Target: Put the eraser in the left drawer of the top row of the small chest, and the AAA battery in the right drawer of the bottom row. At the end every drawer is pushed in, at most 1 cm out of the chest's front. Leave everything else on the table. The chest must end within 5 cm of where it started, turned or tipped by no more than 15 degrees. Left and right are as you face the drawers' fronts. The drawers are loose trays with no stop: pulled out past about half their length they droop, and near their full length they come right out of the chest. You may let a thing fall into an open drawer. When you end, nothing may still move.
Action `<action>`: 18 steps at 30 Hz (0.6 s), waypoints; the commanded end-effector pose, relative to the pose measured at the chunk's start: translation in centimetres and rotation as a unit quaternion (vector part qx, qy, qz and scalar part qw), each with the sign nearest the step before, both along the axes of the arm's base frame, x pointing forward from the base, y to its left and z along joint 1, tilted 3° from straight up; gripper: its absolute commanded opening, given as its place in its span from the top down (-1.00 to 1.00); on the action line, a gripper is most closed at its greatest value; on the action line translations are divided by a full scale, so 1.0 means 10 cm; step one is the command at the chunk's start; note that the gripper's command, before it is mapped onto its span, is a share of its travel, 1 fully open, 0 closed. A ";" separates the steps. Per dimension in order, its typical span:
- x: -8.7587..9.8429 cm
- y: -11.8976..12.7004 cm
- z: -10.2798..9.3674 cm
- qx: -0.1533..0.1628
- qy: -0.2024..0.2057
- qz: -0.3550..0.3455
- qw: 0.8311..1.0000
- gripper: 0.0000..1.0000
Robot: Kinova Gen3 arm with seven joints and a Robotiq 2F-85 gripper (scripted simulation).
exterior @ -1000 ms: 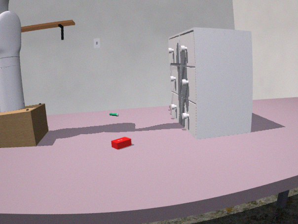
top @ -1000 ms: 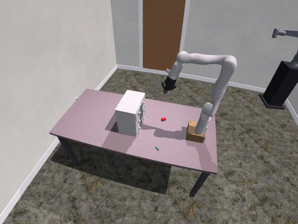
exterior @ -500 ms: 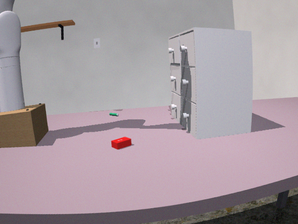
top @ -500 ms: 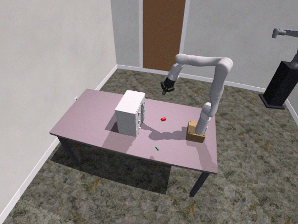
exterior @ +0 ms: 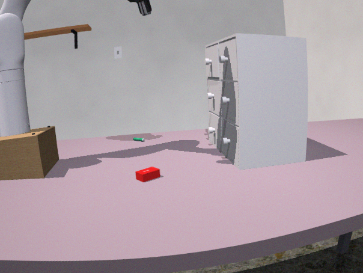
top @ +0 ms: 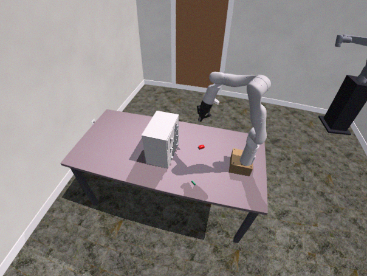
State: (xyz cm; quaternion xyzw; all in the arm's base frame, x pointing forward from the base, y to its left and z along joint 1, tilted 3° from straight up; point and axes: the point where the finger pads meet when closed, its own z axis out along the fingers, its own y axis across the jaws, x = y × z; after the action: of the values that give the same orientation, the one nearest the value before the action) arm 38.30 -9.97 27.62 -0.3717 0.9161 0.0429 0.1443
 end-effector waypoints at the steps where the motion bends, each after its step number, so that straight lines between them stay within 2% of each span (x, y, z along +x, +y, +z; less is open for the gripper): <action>1: -0.03 -0.13 -0.23 0.001 0.032 -0.045 0.998 1.00; 6: -0.04 -0.16 -0.47 0.013 0.062 -0.118 0.991 1.00; 8: -0.04 -0.16 -0.47 0.013 0.062 -0.118 0.991 1.00; 18: -0.08 -0.21 -0.89 0.018 0.114 -0.244 0.963 1.00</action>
State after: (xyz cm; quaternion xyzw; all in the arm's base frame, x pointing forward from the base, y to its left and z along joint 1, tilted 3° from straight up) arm 37.83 -11.77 19.97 -0.1421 0.9852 0.0672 0.0684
